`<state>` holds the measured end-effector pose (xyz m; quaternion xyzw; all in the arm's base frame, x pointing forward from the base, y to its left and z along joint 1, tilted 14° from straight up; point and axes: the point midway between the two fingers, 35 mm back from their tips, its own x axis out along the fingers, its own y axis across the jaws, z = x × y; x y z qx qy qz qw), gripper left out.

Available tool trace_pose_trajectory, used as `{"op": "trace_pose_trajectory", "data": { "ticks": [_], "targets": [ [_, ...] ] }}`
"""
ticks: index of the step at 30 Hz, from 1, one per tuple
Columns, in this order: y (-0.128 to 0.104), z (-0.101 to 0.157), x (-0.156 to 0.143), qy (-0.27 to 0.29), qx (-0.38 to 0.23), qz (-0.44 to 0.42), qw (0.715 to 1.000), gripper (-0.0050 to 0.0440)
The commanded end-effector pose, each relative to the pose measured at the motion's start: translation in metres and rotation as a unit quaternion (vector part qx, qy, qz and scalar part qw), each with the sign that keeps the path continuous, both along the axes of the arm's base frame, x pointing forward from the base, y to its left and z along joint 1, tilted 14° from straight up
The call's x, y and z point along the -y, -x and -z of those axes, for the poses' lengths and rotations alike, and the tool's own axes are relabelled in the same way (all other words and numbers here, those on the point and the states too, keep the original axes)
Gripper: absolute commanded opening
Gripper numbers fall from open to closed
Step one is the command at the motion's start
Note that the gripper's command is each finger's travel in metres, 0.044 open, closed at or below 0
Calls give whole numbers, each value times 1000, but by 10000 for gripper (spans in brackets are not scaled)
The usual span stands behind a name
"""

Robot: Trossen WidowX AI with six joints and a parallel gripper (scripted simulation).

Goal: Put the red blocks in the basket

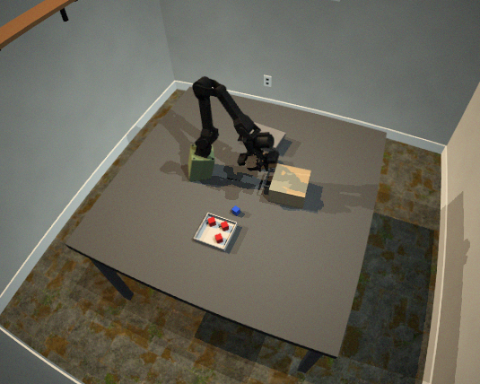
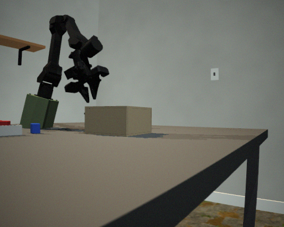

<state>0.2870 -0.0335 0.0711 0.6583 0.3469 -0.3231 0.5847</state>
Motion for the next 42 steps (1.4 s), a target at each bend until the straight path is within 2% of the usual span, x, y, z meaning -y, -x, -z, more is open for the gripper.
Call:
{"op": "trace_pose_trajectory", "data": {
  "ticks": [1,27,32,33,42],
  "targets": [
    [-1,6,-2,0,-3,0,1000,148],
    [-35,58,-7,0,-3,0,1000,148],
    [-35,58,-7,0,-3,0,1000,148],
    [-35,58,-7,0,-3,0,1000,0],
    [-35,58,-7,0,-3,0,1000,0]
  ]
}}
